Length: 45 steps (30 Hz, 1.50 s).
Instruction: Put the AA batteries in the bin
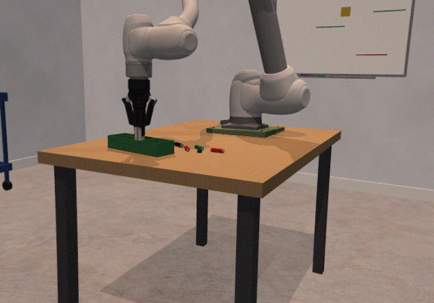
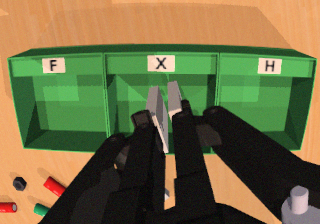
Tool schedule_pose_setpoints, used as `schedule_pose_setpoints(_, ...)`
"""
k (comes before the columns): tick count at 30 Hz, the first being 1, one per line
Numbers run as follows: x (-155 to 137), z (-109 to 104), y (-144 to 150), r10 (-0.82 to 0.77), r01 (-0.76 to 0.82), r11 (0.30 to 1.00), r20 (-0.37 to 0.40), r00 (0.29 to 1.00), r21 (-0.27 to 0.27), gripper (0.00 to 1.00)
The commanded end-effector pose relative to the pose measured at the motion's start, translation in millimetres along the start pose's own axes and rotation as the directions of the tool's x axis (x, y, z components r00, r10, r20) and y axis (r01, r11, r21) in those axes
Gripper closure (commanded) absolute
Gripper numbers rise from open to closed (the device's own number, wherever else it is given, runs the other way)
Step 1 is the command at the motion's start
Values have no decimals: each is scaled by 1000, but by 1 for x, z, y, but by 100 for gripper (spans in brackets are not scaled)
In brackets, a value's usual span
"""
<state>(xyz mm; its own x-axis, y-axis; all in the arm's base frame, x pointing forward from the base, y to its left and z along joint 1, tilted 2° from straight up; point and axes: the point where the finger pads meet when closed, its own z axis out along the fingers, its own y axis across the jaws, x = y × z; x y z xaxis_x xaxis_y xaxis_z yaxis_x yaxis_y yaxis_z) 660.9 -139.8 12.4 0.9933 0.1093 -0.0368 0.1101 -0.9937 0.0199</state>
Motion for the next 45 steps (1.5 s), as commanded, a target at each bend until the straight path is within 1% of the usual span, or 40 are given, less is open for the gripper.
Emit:
schedule_pose_setpoints(1,-1,2,0,5,-5,1000,2,1000,0,95)
schedule_pose_setpoints(13,-1,2,0,5,-5,1000,2,1000,0,95)
schedule_pose_setpoints(24,-1,-12,0,5,-5,1000,2,1000,0,95)
schedule_pose_setpoints(26,-1,-12,0,5,-5,1000,2,1000,0,95)
schedule_pose_setpoints(38,-1,-28,0,5,-5,1000,2,1000,0,95)
schedule_pose_setpoints(41,-1,-40,0,5,-5,1000,2,1000,0,95)
schedule_pose_setpoints(43,-1,-40,0,5,-5,1000,2,1000,0,95)
schedule_pose_setpoints(45,-1,-48,0,5,-5,1000,2,1000,0,95)
